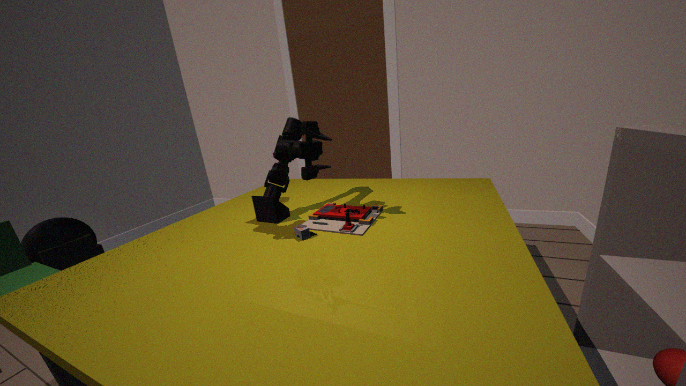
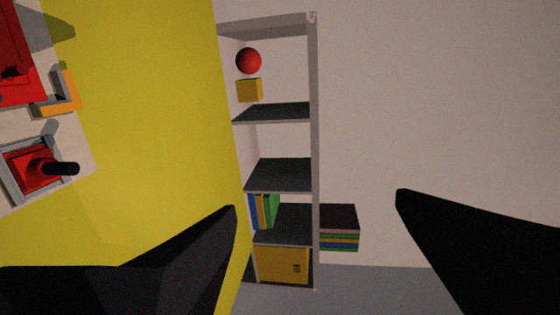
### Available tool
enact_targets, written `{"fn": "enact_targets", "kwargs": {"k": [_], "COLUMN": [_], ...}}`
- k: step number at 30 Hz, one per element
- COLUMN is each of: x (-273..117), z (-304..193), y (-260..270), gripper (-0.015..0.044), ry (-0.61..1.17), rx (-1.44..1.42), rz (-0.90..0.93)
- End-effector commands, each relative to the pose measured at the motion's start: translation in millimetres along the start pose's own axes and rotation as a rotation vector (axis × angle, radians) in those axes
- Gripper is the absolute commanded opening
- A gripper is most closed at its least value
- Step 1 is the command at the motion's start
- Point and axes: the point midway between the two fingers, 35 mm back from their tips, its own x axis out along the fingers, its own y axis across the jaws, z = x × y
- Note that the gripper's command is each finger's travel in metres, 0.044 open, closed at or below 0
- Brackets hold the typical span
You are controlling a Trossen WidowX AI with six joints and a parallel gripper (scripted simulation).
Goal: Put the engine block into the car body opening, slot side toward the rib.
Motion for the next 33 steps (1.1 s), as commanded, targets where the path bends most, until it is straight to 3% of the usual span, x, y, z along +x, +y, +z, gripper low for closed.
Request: {"fn": "enact_targets", "kwargs": {"k": [1,33], "x": [0.0,24.9], "z": [0.0,-73.3], "y": [0.0,33.2], "gripper": [0.0426,0.044], "ry": [0.0,0.362], "rx": [0.0,0.968], "rz": [0.0,0.185]}}
